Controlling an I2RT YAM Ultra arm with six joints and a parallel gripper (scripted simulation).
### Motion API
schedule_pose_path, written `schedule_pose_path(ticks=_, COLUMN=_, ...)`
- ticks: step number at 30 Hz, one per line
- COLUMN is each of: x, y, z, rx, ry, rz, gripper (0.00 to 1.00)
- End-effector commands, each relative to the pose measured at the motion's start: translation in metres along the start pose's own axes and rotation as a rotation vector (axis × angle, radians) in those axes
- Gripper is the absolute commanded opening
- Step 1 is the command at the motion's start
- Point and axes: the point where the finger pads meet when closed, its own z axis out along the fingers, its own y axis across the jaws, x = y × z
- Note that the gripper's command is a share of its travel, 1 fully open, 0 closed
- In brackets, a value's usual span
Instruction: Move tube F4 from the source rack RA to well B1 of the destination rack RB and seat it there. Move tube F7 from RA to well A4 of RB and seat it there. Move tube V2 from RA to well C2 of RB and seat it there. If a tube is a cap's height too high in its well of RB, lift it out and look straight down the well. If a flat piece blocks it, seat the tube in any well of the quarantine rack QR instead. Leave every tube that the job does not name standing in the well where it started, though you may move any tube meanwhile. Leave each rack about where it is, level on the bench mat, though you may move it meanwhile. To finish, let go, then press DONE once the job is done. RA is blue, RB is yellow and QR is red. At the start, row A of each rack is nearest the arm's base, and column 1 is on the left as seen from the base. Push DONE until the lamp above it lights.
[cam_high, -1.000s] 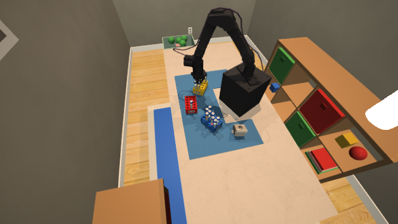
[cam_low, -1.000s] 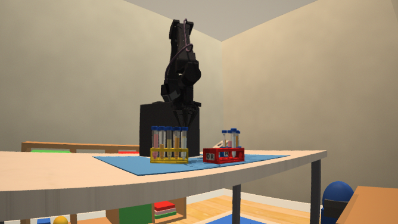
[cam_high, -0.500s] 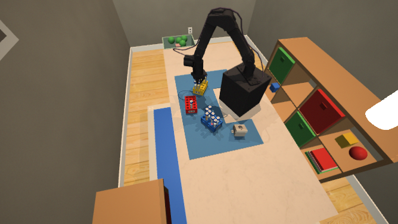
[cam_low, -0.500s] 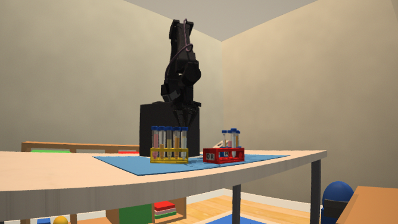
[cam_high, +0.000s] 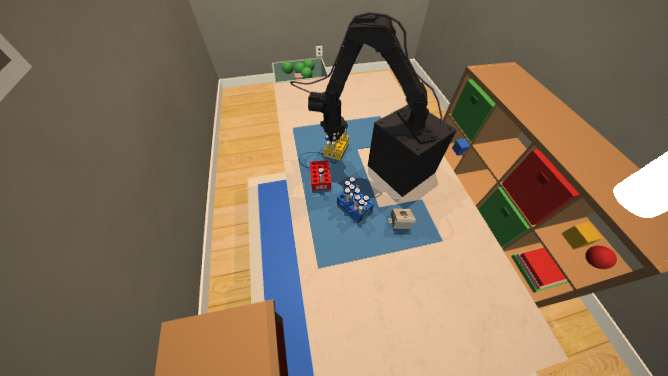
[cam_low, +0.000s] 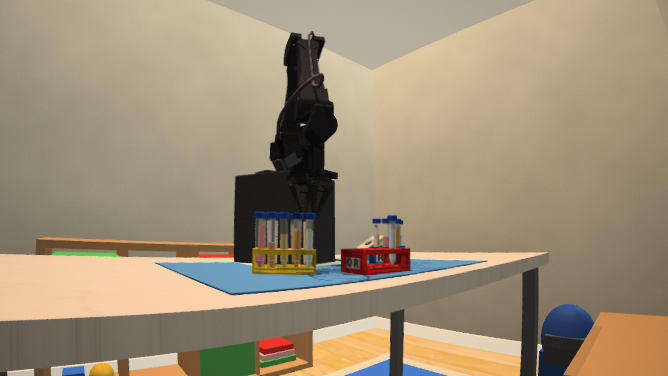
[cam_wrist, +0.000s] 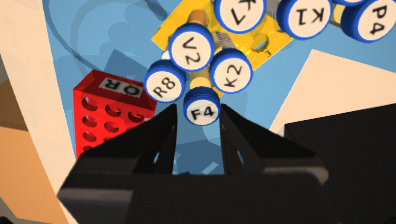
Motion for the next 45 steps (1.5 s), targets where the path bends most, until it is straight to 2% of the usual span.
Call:
schedule_pose_path(ticks=1, x=-0.003, y=0.004, z=-0.002, rx=-0.014, ry=-0.01, rz=0.0, gripper=0.3)
schedule_pose_path(ticks=7, x=-0.003, y=0.004, z=-0.002, rx=-0.014, ry=-0.01, rz=0.0, gripper=0.3)
schedule_pose_path(ticks=8, x=-0.008, y=0.009, z=-0.012, rx=-0.032, ry=-0.023, rz=-0.001, gripper=0.3)
schedule_pose_path(ticks=9, x=-0.007, y=0.007, z=-0.014, rx=-0.024, ry=-0.017, rz=-0.001, gripper=0.3)
schedule_pose_path(ticks=14, x=0.003, y=-0.005, z=-0.023, rx=0.0, ry=-0.001, rz=-0.002, gripper=0.3)
schedule_pose_path(ticks=19, x=0.007, y=-0.008, z=-0.036, rx=0.0, ry=-0.001, rz=-0.003, gripper=0.3)
schedule_pose_path(ticks=21, x=0.007, y=-0.008, z=-0.036, rx=0.0, ry=-0.001, rz=-0.003, gripper=0.3)
schedule_pose_path(ticks=22, x=0.0, y=0.002, z=-0.043, rx=-0.023, ry=-0.017, rz=-0.003, gripper=0.3)
schedule_pose_path(ticks=25, x=-0.002, y=0.008, z=-0.054, rx=-0.036, ry=-0.025, rz=-0.004, gripper=0.3)
schedule_pose_path(ticks=32, x=0.0, y=0.008, z=-0.073, rx=-0.036, ry=-0.025, rz=-0.003, gripper=0.3)
schedule_pose_path(ticks=36, x=0.008, y=-0.004, z=-0.078, rx=-0.013, ry=-0.01, rz=-0.004, gripper=0.3)
schedule_pose_path(ticks=39, x=0.004, y=-0.004, z=-0.074, rx=-0.014, ry=-0.01, rz=0.0, gripper=0.3)
schedule_pose_path(ticks=40, x=0.018, y=-0.008, z=-0.075, rx=0.0, ry=-0.002, rz=-0.051, gripper=0.3)
schedule_pose_path(ticks=45, x=0.049, y=-0.001, z=-0.074, rx=0.001, ry=-0.002, rz=-0.218, gripper=0.3)
